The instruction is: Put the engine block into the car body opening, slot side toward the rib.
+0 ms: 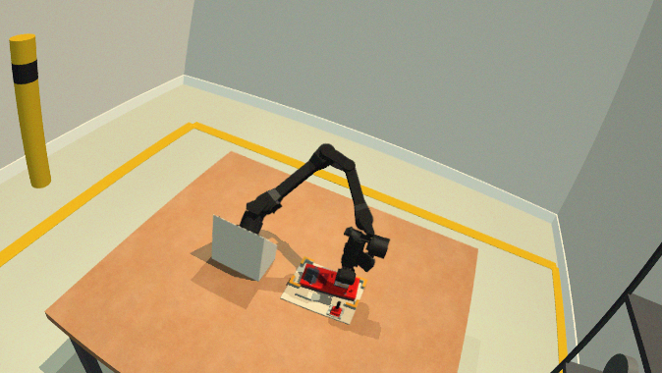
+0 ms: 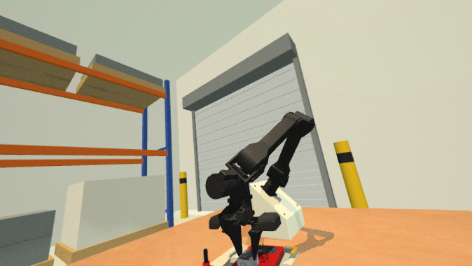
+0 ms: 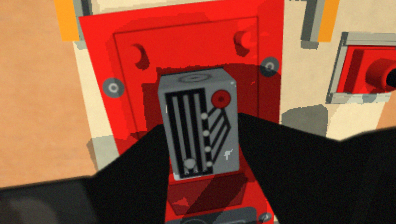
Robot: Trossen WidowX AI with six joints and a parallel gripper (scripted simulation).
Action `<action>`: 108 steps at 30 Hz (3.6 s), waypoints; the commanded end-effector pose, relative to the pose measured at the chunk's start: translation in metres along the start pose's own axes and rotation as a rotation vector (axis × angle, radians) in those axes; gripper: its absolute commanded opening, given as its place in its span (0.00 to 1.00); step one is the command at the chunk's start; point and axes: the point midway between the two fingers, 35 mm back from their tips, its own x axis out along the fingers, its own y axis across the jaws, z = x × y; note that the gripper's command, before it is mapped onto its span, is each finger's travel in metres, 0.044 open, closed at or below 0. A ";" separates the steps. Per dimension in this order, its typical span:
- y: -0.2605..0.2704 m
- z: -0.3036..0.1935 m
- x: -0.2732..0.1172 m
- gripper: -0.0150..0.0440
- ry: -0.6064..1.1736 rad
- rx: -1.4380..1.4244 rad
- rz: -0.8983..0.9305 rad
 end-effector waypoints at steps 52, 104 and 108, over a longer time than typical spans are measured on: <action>0.000 -0.001 0.006 0.52 0.002 0.005 0.002; -0.001 -0.001 -0.008 0.25 0.002 0.005 0.001; -0.001 -0.001 -0.008 0.25 0.002 0.005 0.001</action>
